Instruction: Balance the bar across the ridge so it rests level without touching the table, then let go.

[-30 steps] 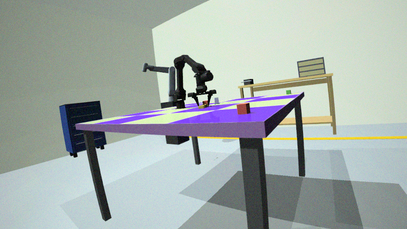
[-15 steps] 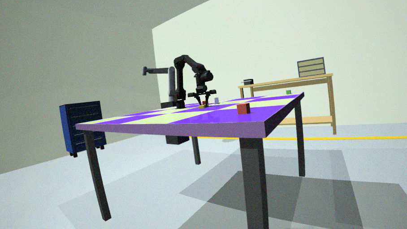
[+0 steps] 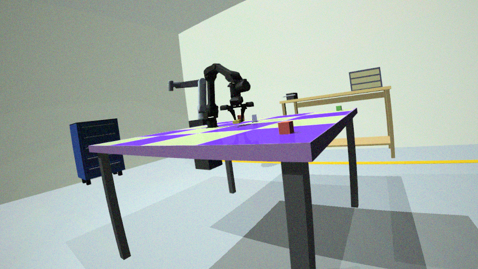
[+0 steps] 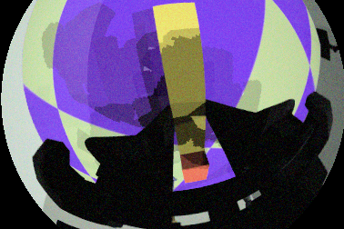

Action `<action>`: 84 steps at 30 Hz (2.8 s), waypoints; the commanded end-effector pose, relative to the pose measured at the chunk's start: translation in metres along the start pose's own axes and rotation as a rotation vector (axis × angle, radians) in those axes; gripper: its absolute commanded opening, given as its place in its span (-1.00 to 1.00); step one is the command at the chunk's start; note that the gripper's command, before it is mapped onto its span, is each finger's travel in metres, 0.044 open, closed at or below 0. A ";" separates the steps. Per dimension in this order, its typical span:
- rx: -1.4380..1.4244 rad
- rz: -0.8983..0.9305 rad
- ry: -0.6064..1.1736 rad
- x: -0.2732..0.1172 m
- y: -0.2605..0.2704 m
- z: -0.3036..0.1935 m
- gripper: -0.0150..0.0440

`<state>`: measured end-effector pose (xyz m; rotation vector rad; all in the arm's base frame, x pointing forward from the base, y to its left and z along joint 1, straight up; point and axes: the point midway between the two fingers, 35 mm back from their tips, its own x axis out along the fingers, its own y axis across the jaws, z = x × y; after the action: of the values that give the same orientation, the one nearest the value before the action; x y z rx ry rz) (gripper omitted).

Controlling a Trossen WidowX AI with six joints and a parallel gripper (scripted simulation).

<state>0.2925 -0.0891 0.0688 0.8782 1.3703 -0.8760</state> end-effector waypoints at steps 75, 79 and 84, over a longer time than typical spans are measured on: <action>-0.185 0.018 0.008 -0.081 0.069 -0.170 -0.49; -0.202 0.018 0.009 -0.081 0.071 -0.186 -0.49; -0.216 0.018 0.010 -0.082 0.072 -0.200 -0.49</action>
<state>0.2736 0.1167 0.1476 0.7266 1.4334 -0.6976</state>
